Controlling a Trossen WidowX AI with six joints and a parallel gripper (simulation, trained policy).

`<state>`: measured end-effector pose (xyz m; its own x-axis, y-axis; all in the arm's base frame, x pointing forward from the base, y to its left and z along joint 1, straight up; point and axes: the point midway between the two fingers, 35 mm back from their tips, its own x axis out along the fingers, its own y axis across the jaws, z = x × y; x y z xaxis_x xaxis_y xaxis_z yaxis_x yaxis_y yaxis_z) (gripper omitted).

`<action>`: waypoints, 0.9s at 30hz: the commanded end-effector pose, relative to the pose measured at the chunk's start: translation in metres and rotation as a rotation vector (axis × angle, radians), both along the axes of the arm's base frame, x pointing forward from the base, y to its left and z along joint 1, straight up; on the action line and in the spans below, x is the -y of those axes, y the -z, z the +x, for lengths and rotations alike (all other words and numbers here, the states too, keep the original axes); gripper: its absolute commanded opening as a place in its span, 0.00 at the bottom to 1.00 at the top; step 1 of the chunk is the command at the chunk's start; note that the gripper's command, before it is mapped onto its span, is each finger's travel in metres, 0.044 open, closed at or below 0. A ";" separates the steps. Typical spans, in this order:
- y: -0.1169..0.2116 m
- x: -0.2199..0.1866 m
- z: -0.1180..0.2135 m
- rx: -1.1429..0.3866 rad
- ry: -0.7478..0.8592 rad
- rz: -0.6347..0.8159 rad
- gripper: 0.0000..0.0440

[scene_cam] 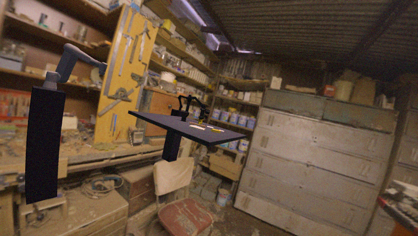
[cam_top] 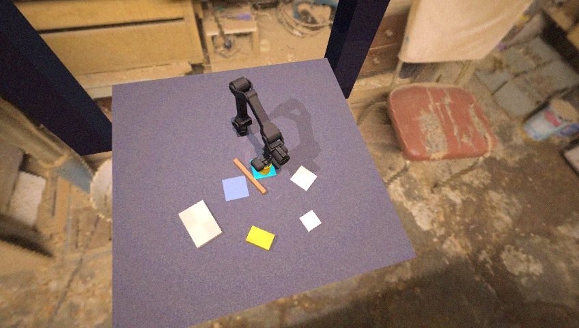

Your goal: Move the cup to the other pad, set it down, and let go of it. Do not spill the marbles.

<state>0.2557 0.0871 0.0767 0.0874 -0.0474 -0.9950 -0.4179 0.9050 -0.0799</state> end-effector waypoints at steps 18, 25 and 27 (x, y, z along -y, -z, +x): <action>0.013 0.004 -0.002 0.086 0.066 0.045 0.37; 0.003 0.003 -0.003 0.124 0.064 0.088 0.39; 0.000 0.004 -0.005 0.130 0.063 0.097 0.41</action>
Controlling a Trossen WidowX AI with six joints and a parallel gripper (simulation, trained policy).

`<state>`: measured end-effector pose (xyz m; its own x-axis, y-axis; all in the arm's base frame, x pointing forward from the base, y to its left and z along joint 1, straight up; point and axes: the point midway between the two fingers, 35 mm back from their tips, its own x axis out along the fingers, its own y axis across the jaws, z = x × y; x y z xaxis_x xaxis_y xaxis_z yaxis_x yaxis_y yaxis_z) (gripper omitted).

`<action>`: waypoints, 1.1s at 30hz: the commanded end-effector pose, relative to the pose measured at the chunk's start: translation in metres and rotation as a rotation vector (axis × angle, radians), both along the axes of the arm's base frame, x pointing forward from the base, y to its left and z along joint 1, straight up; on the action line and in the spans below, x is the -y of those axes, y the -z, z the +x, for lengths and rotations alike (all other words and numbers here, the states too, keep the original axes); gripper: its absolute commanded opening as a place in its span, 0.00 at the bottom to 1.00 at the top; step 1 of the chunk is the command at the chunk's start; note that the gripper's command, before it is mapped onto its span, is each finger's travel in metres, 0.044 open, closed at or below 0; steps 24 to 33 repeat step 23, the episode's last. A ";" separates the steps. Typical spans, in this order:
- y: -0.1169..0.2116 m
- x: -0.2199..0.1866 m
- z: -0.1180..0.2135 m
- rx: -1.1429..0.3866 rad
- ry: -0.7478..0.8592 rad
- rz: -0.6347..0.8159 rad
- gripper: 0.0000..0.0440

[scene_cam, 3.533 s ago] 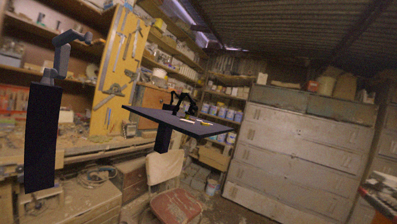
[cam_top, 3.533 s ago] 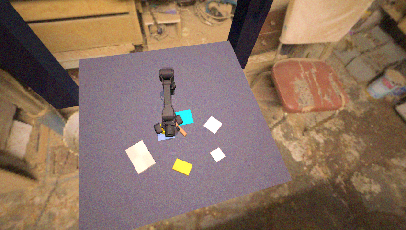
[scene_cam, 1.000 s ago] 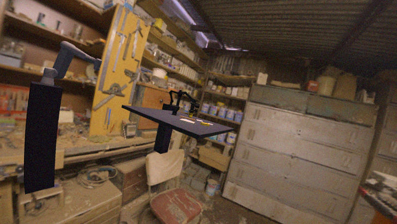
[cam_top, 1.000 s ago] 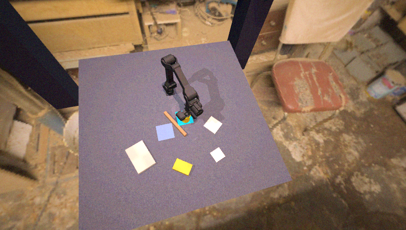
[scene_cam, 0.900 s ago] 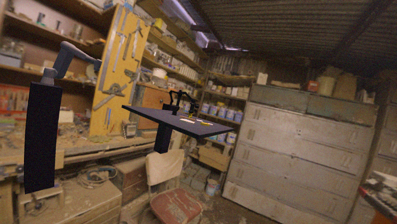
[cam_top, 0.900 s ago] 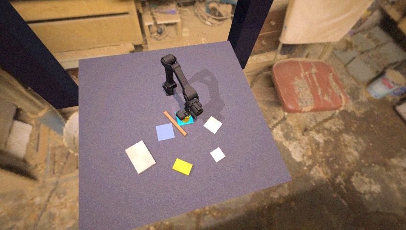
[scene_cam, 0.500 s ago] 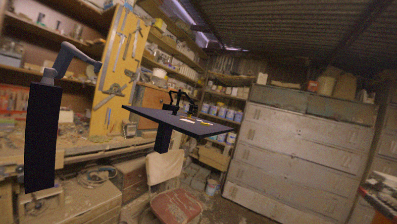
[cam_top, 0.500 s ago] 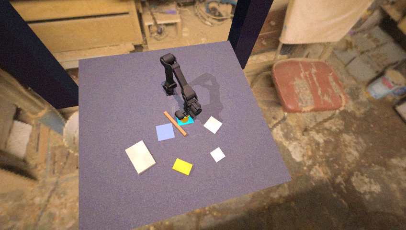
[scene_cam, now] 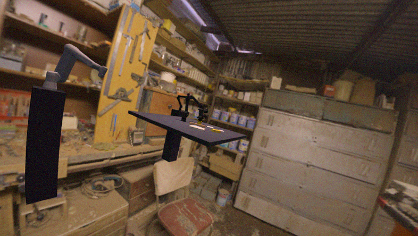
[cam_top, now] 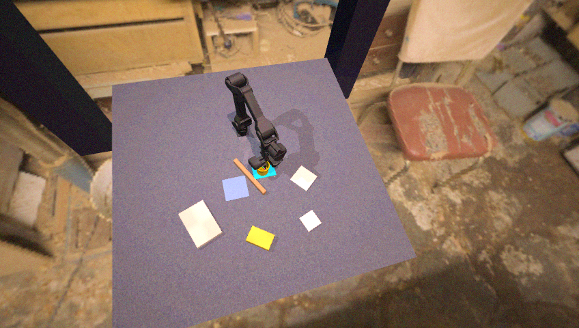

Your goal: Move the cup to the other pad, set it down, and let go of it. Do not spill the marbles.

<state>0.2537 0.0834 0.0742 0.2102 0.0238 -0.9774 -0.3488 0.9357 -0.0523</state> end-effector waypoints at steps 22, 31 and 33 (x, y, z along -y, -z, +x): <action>-0.047 0.001 -0.013 0.123 0.004 0.107 0.66; -0.050 0.002 -0.013 0.133 0.004 0.111 0.68; -0.050 0.002 -0.013 0.133 0.004 0.111 0.68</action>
